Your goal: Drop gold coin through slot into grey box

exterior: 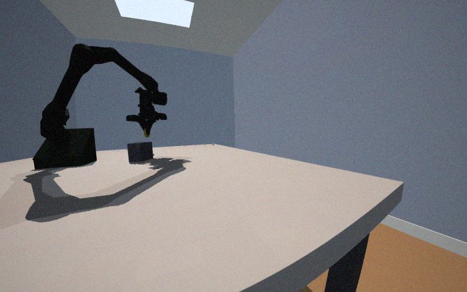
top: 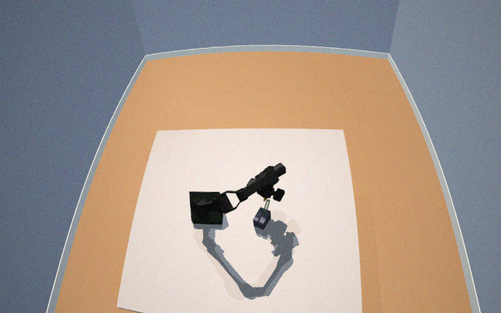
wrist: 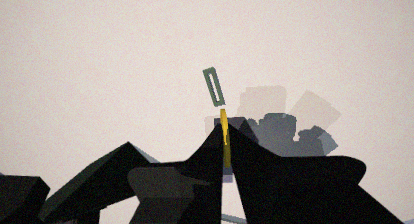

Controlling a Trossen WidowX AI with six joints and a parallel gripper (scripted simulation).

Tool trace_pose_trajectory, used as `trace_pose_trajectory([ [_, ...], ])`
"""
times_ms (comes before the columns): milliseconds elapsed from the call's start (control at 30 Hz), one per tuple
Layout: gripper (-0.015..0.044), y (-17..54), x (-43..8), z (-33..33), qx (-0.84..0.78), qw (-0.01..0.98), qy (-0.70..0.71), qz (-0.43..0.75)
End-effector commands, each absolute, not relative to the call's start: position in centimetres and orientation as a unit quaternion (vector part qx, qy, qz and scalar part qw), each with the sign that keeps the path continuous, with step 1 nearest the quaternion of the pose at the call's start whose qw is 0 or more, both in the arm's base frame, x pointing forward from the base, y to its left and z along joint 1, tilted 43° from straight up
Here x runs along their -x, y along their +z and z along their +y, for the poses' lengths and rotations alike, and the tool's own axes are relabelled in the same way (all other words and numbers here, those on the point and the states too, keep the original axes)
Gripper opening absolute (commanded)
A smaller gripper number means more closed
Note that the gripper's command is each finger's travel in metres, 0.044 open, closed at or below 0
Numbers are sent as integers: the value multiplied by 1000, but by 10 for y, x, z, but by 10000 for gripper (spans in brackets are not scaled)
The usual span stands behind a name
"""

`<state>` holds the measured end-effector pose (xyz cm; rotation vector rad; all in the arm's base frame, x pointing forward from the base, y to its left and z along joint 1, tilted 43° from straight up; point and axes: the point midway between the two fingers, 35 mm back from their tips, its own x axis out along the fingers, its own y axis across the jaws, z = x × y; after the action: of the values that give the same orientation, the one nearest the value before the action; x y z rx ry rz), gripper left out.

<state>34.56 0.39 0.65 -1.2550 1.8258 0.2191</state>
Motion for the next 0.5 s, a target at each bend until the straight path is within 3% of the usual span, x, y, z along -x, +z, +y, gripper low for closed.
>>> trace_pose_trajectory([
  [0,0,16,-342,-5,507,442,87,735],
  [467,0,40,-330,-29,508,441,87,735],
])
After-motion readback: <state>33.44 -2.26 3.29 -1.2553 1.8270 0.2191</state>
